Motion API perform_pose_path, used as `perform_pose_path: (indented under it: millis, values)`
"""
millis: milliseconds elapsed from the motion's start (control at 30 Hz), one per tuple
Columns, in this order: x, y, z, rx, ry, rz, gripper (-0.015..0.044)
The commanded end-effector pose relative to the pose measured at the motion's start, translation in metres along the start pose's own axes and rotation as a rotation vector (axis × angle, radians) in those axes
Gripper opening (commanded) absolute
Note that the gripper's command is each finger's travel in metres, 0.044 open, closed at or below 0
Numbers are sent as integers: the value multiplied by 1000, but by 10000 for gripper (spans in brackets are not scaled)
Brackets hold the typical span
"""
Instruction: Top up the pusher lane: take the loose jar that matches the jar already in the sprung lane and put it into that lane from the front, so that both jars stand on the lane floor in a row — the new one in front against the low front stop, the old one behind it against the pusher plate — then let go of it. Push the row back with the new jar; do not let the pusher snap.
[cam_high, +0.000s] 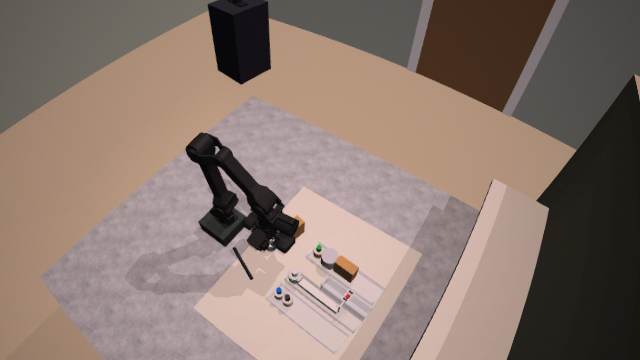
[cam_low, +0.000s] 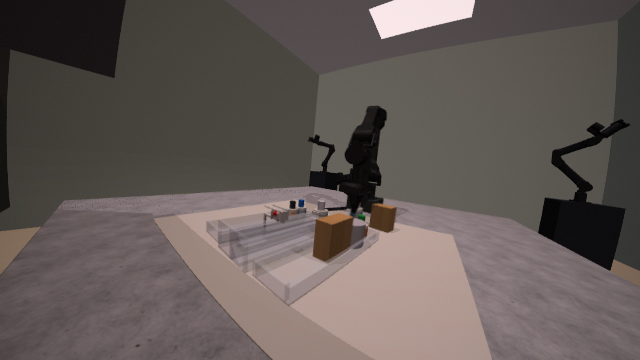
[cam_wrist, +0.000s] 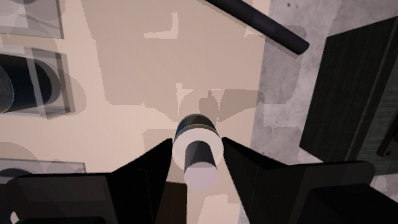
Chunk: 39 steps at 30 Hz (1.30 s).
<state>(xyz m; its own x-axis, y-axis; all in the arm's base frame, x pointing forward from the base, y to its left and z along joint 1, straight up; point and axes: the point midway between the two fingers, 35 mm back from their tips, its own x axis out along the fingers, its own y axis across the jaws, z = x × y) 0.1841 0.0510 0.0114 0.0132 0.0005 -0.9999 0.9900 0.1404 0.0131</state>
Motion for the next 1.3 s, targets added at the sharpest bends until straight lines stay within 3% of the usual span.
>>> perform_pose_path:
  millis: [0,100,333,833,1267]
  values:
    - [0,0,0,4,3,1,184]
    - [0,0,0,4,3,1,164]
    - [-23,4,-4,4,3,1,0]
    - [-104,-3,-11,4,4,1,0]
    - [-98,19,-4,-303,3,3,0]
